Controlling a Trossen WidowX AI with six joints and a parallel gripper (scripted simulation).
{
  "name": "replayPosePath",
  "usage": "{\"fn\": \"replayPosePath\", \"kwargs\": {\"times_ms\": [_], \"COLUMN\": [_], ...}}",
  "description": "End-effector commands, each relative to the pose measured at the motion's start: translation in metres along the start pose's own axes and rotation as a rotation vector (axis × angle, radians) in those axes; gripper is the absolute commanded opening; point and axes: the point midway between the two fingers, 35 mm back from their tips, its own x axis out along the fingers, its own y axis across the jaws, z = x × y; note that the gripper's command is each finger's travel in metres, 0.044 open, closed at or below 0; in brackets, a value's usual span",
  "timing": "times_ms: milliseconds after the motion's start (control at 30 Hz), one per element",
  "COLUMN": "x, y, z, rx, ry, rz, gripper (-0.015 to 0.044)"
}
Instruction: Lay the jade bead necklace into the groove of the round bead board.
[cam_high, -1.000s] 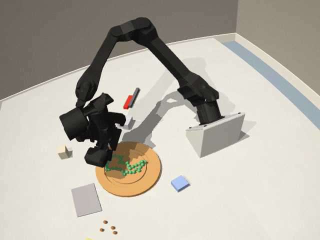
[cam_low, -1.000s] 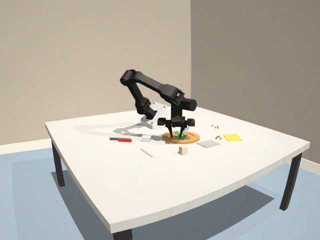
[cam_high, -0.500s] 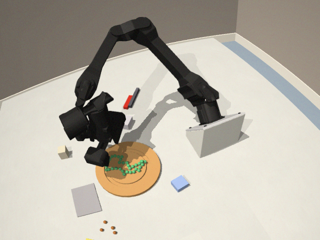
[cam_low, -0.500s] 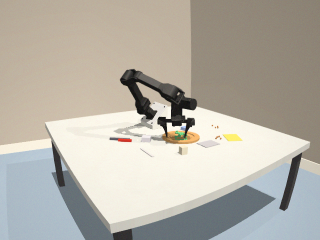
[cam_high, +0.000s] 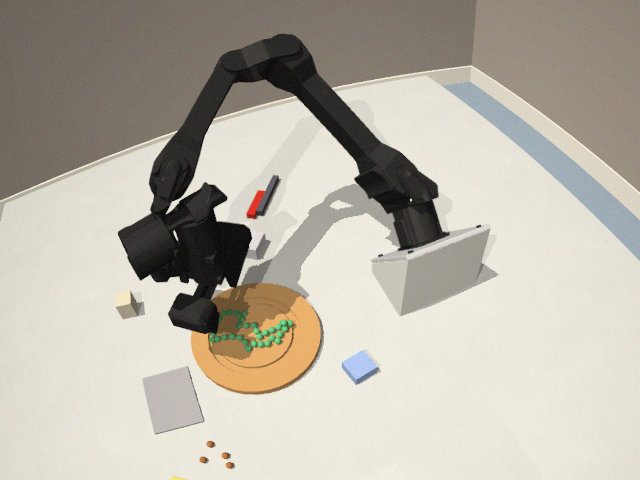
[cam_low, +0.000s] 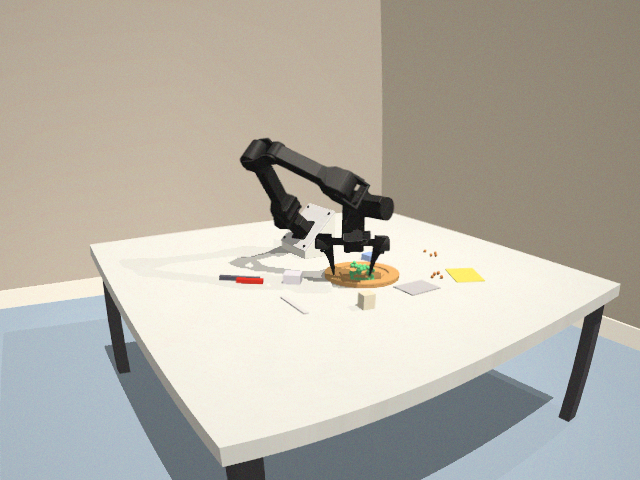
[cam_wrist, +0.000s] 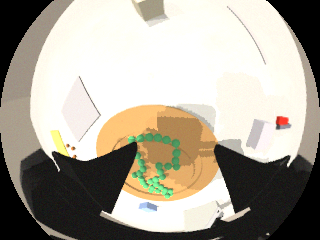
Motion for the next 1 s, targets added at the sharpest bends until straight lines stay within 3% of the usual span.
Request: {"fn": "replayPosePath", "kwargs": {"times_ms": [0,167,333,967], "x": [-0.005,-0.031,-0.028,-0.006], "y": [0.0,0.0,0.0,0.001], "z": [-0.001,-0.01,-0.01,-0.009], "rx": [-0.005,-0.065,-0.067,-0.065], "ry": [-0.002,-0.001,-0.001,-0.003], "rz": [0.0,0.001,0.0,0.002], "gripper": [0.0387,0.0256,0.0125,0.012]}}
